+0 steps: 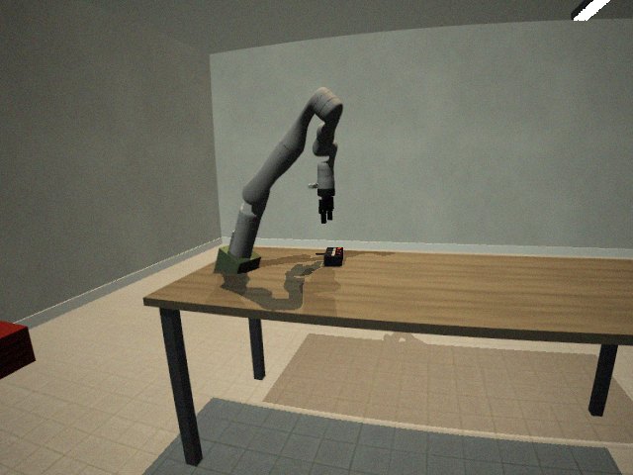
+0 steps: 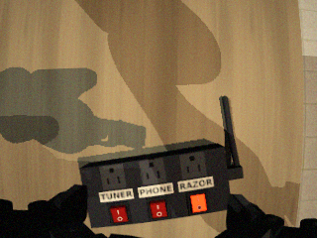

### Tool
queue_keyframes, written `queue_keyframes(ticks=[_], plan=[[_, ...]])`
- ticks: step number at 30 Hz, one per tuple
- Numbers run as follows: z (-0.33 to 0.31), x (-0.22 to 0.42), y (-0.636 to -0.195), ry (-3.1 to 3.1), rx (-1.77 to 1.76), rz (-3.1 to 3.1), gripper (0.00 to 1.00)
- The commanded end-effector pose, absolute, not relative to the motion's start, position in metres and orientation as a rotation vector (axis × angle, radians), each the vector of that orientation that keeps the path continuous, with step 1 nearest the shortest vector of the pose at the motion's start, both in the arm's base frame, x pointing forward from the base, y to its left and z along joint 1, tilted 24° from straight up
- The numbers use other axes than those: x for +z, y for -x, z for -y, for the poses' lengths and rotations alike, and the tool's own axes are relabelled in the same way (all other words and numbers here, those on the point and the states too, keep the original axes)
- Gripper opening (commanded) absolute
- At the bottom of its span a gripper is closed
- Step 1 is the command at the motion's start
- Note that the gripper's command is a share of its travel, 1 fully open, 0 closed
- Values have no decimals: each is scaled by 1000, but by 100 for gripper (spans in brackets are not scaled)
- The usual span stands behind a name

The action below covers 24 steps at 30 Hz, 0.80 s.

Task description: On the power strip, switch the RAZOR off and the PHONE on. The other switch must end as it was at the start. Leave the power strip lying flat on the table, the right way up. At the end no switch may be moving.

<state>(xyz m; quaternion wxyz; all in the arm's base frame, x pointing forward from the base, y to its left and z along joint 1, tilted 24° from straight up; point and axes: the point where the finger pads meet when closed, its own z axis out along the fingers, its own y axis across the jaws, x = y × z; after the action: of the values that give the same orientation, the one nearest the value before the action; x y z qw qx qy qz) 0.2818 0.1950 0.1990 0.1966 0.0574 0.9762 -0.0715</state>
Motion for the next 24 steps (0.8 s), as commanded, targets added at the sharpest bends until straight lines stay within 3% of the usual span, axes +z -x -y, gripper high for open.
queue_keyframes(ticks=[1, 24], plan=[[-195, 199, -282, -174, -196, -2732, 100], [-192, 183, -309, -915, -35, -2567, 100]])
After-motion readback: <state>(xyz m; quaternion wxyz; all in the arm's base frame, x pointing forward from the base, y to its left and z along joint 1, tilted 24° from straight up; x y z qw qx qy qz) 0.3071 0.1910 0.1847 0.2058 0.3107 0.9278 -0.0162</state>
